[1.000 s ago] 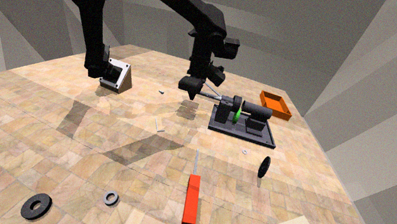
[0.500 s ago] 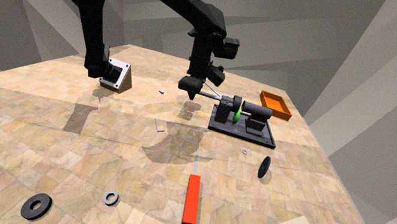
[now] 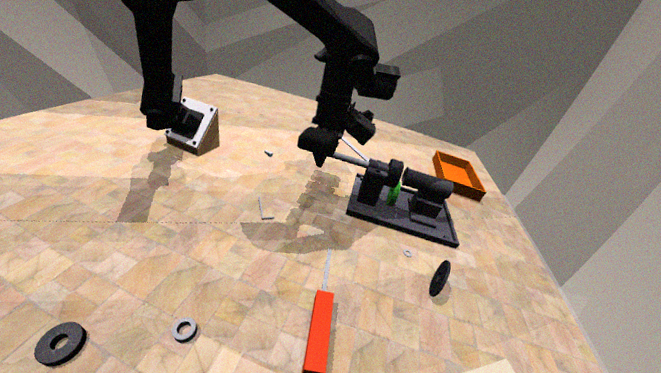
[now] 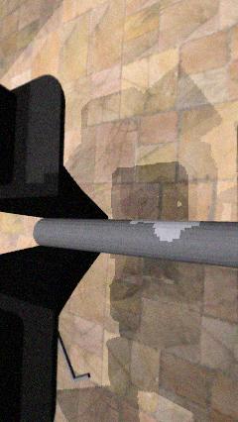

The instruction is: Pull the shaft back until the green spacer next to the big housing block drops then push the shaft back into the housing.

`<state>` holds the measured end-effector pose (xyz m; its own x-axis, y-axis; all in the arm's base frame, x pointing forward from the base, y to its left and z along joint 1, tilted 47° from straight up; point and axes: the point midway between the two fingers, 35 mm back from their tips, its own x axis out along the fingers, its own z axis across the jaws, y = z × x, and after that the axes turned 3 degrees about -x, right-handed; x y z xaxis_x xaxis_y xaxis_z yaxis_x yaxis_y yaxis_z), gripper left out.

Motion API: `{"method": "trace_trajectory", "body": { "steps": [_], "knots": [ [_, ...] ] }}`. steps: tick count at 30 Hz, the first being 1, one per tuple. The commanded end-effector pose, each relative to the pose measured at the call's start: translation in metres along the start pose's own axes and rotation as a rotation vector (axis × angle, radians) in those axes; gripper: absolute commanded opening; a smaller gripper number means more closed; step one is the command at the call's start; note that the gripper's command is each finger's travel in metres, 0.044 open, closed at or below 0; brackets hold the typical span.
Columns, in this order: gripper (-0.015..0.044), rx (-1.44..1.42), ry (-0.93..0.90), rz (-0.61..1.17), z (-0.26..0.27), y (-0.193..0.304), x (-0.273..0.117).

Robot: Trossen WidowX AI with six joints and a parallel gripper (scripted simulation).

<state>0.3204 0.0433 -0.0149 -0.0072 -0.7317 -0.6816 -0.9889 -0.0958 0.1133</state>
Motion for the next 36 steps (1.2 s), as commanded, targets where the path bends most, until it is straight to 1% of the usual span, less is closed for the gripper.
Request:
{"method": "trace_trajectory", "body": {
  "steps": [1,36],
  "knots": [
    [0.0000,0.005,-0.003,-0.003,0.000,-0.003,-0.001],
    [0.0000,0.006,-0.003,-0.003,-0.001,-0.015,-0.002]
  ]
}}
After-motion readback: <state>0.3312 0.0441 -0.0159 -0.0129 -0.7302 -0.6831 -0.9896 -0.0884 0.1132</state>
